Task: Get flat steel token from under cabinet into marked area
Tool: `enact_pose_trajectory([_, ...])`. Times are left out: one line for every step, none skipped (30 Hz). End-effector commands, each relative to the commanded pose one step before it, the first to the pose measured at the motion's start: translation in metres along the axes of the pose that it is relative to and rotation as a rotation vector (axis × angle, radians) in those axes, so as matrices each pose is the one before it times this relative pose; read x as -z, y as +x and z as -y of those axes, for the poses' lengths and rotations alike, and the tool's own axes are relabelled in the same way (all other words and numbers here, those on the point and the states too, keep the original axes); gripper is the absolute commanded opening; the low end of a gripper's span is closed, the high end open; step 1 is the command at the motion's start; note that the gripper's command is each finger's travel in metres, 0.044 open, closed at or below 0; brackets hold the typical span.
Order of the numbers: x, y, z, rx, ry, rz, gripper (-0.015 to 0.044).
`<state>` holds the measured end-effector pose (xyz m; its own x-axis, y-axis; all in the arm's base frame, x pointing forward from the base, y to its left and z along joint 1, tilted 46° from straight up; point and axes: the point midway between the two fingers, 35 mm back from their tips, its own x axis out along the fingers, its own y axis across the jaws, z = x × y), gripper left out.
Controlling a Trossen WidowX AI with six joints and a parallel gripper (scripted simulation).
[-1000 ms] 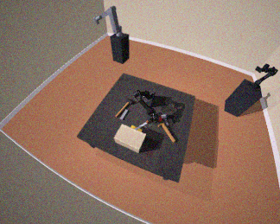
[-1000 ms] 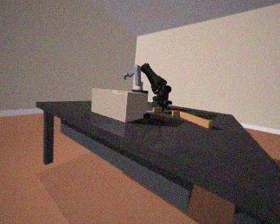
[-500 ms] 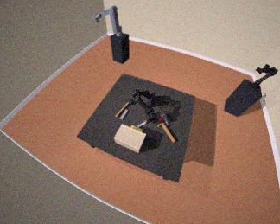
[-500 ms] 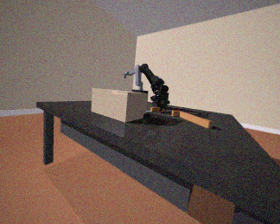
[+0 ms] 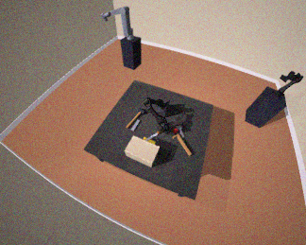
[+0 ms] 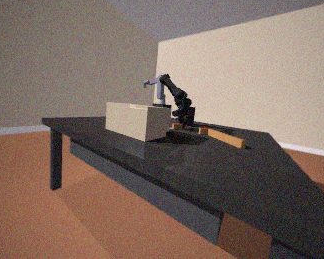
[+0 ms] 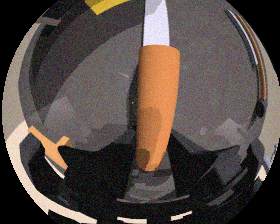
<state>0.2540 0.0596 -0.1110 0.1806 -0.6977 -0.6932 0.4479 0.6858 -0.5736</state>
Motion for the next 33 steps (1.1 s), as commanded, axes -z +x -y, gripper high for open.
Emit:
enact_pose_trajectory([-0.00502, -0.00191, 0.00428, -0.00576, 0.0057, 0.00401, 0.0])
enact_pose_trajectory([-0.00079, 0.00001, 0.00087, 0.00006, 0.0, 0.00003, 0.0])
enact_pose_trajectory([-0.00072, 0.00002, 0.00084, 0.00009, 0.0, 0.00004, 0.0])
enact_pose_trajectory([-0.00076, 0.00001, 0.00084, 0.00006, 0.0, 0.00003, 0.0])
enact_pose_trajectory([-0.00077, 0.00001, 0.00084, 0.00005, 0.0, 0.00002, 0.0])
enact_pose_trajectory([-0.00077, 0.00001, 0.00084, 0.00005, 0.0, 0.00002, 0.0])
enact_pose_trajectory([-0.00079, 0.00001, 0.00087, 0.00006, 0.0, 0.00003, 0.0])
enact_pose_trajectory([-0.00072, 0.00002, 0.00084, 0.00009, 0.0, 0.00004, 0.0])
enact_pose_trajectory([-0.00076, 0.00001, 0.00084, 0.00006, 0.0, 0.00003, 0.0])
enact_pose_trajectory([-0.00077, 0.00001, 0.00084, 0.00005, 0.0, 0.00002, 0.0])
enact_pose_trajectory([-0.00077, 0.00001, 0.00084, 0.00005, 0.0, 0.00002, 0.0])
enact_pose_trajectory([-0.00079, 0.00001, 0.00087, 0.00006, 0.0, 0.00003, 0.0])
enact_pose_trajectory([-0.00072, 0.00002, 0.00084, 0.00009, 0.0, 0.00004, 0.0])
enact_pose_trajectory([-0.00075, 0.00001, 0.00084, 0.00006, 0.0, 0.00003, 0.0])
enact_pose_trajectory([-0.00077, 0.00001, 0.00084, 0.00005, 0.0, 0.00002, 0.0])
enact_pose_trajectory([-0.00077, 0.00001, 0.00084, 0.00005, 0.0, 0.00002, 0.0])
enact_pose_trajectory([-0.00079, 0.00001, 0.00087, 0.00006, 0.0, 0.00003, 0.0])
enact_pose_trajectory([-0.00072, 0.00002, 0.00084, 0.00009, 0.0, 0.00004, 0.0])
enact_pose_trajectory([-0.00073, 0.00002, 0.00089, 0.00012, 0.0, 0.00005, 0.0])
enact_pose_trajectory([-0.00078, 0.00001, 0.00087, 0.00006, 0.0, 0.00003, 0.0])
enact_pose_trajectory([-0.00077, 0.00001, 0.00084, 0.00004, 0.0, 0.00002, 0.0])
enact_pose_trajectory([-0.00075, 0.00001, 0.00085, 0.00006, 0.0, 0.00003, 0.0])
enact_pose_trajectory([-0.00071, 0.00002, 0.00084, 0.00009, 0.0, 0.00004, 0.0])
enact_pose_trajectory([-0.00077, 0.00001, 0.00086, 0.00006, 0.0, 0.00003, 0.0])
enact_pose_trajectory([-0.00077, 0.00001, 0.00084, 0.00004, 0.0, 0.00002, 0.0])
enact_pose_trajectory([-0.00077, 0.00001, 0.00084, 0.00004, 0.0, 0.00002, 0.0])
enact_pose_trajectory([-0.00077, 0.00001, 0.00087, 0.00005, 0.0, 0.00002, 0.0])
enact_pose_trajectory([-0.00076, 0.00002, 0.0009, 0.00009, 0.0, 0.00004, 0.0])
enact_pose_trajectory([-0.00075, 0.00001, 0.00084, 0.00005, 0.0, 0.00002, 0.0])
enact_pose_trajectory([-0.00076, 0.0, 0.00084, 0.00004, 0.0, 0.00002, 0.0])
enact_pose_trajectory([-0.00076, 0.00001, 0.00084, 0.00004, 0.0, 0.00002, 0.0])
enact_pose_trajectory([-0.00076, 0.00001, 0.00085, 0.00004, 0.0, 0.00002, 0.0])
enact_pose_trajectory([-0.00076, 0.00001, 0.00085, 0.00004, 0.0, 0.00002, 0.0])
